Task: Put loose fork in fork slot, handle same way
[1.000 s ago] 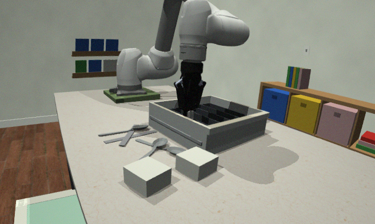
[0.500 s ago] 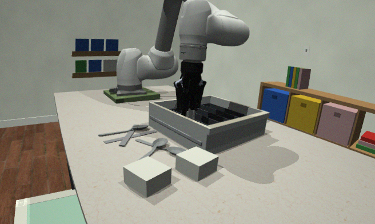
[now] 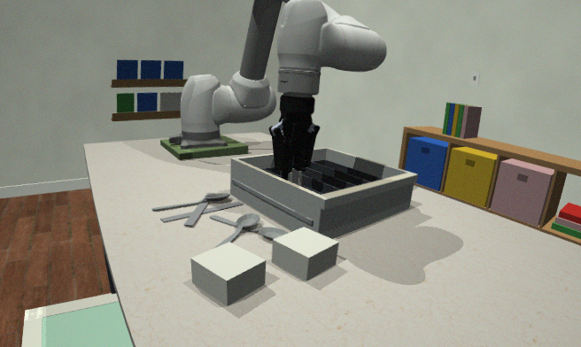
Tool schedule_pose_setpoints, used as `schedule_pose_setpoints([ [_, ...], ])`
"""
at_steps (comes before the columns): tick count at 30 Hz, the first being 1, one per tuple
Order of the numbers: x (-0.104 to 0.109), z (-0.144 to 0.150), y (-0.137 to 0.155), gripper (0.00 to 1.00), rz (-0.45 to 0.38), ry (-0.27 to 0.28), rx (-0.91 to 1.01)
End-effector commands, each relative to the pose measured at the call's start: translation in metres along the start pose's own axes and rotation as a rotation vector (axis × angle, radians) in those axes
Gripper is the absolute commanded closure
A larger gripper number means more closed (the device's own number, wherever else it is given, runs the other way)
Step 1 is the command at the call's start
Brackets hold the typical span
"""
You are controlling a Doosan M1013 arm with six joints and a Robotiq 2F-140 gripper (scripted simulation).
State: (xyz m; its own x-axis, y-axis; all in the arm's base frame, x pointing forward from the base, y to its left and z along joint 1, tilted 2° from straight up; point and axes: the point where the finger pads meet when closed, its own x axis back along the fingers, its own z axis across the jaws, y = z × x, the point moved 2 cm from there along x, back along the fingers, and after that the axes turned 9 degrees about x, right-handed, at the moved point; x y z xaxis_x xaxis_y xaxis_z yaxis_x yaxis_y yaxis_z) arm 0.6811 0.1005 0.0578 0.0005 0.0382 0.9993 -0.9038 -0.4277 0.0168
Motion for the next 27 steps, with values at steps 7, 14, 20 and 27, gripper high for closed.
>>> schedule_pose_setpoints([
  [7, 0.0, 0.0, 0.0, 0.86, 0.0, 0.0, 0.0],
  [14, 0.003, 0.0, 0.0, 0.86, 0.0, 0.0, 0.0],
  [20, 0.016, 0.0, 0.0, 0.86, 0.0, 0.0, 0.0],
  [27, 0.042, 0.0, 0.0, 0.86, 0.0, 0.0, 0.0],
])
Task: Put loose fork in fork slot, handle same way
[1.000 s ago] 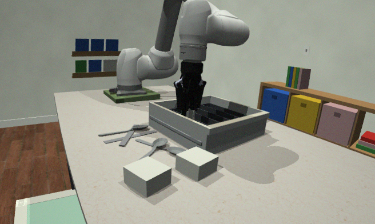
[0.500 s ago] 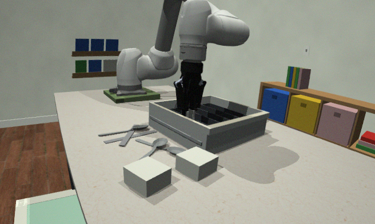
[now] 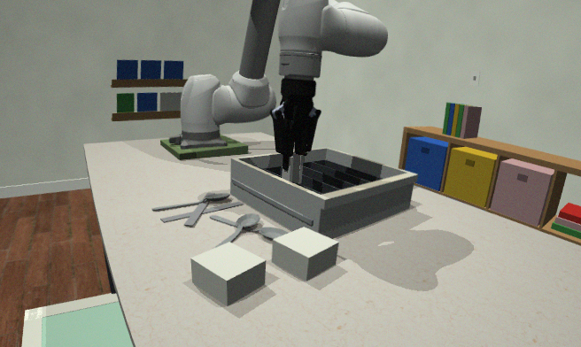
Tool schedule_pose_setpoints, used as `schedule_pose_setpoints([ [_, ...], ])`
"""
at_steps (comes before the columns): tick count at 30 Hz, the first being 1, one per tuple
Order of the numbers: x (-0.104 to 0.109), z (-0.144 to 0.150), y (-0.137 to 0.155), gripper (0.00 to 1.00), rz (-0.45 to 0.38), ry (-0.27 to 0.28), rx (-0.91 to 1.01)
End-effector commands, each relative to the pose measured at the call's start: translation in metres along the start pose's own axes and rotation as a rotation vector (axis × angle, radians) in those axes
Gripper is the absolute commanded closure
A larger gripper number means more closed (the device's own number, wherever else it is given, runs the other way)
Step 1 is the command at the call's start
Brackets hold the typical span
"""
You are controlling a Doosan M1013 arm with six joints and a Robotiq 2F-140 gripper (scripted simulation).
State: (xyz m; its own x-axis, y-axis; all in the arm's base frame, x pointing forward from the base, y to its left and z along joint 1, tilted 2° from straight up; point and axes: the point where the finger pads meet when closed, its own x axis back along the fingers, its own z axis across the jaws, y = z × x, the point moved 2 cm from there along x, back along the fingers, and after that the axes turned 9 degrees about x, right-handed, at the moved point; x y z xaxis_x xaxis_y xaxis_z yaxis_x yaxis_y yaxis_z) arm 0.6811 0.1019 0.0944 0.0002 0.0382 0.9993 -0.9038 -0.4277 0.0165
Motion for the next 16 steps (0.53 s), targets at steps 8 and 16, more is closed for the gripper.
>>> schedule_pose_setpoints([
  [8, 0.035, 0.0, 0.0, 0.86, 0.0, 0.0, 0.0],
  [16, 0.035, 0.0, 0.0, 0.86, 0.0, 0.0, 0.0],
])
